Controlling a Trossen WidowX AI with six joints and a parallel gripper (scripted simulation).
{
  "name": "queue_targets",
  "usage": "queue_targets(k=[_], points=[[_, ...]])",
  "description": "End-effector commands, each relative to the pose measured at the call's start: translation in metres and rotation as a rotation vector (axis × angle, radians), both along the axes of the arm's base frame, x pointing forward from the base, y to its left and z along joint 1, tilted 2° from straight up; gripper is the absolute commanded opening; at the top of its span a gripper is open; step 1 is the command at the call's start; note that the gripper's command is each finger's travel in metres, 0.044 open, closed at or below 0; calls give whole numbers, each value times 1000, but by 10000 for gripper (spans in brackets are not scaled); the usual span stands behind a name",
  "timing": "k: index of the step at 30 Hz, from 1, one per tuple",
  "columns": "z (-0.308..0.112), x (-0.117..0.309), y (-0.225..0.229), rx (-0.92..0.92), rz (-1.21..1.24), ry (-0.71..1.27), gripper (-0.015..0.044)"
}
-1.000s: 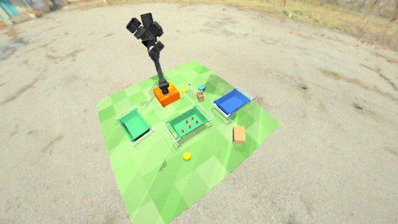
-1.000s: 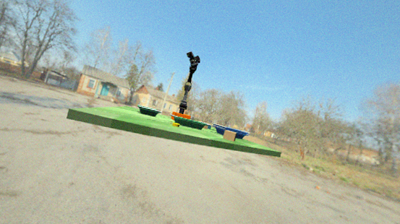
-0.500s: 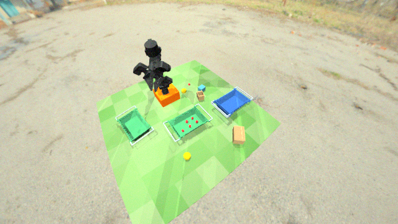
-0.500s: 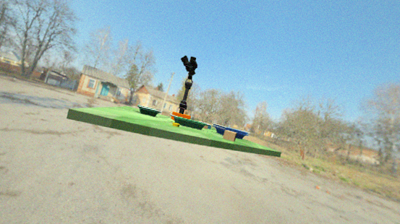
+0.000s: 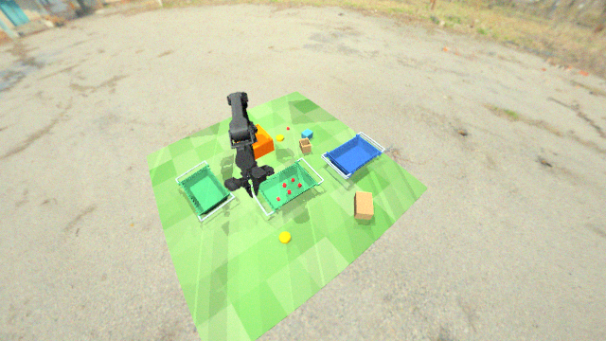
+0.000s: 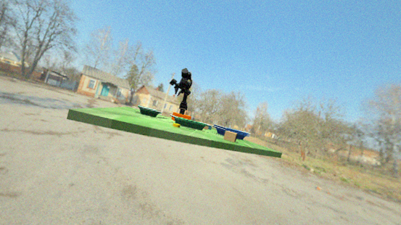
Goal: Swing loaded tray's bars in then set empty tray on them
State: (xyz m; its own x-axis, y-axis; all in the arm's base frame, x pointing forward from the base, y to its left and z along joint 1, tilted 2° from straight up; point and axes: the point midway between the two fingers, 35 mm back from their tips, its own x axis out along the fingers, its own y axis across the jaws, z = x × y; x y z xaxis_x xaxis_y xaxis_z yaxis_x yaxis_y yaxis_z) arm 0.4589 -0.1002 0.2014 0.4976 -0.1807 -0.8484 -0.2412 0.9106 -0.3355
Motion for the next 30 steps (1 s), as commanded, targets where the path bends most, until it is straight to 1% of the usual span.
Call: queue_targets(k=[1, 4, 6, 14, 18, 25, 30], points=[[-71, -12, 0, 115, -80, 217, 83], [-116, -26, 2, 183, -141, 370, 83], [-132, -33, 3, 208, -168, 431, 83], [-137, -34, 3, 211, -171, 439, 83], [-152, -32, 3, 211, -171, 439, 83], [-191, -31, 2, 211, -171, 439, 83], [-195, -31, 1, 211, -171, 439, 83]])
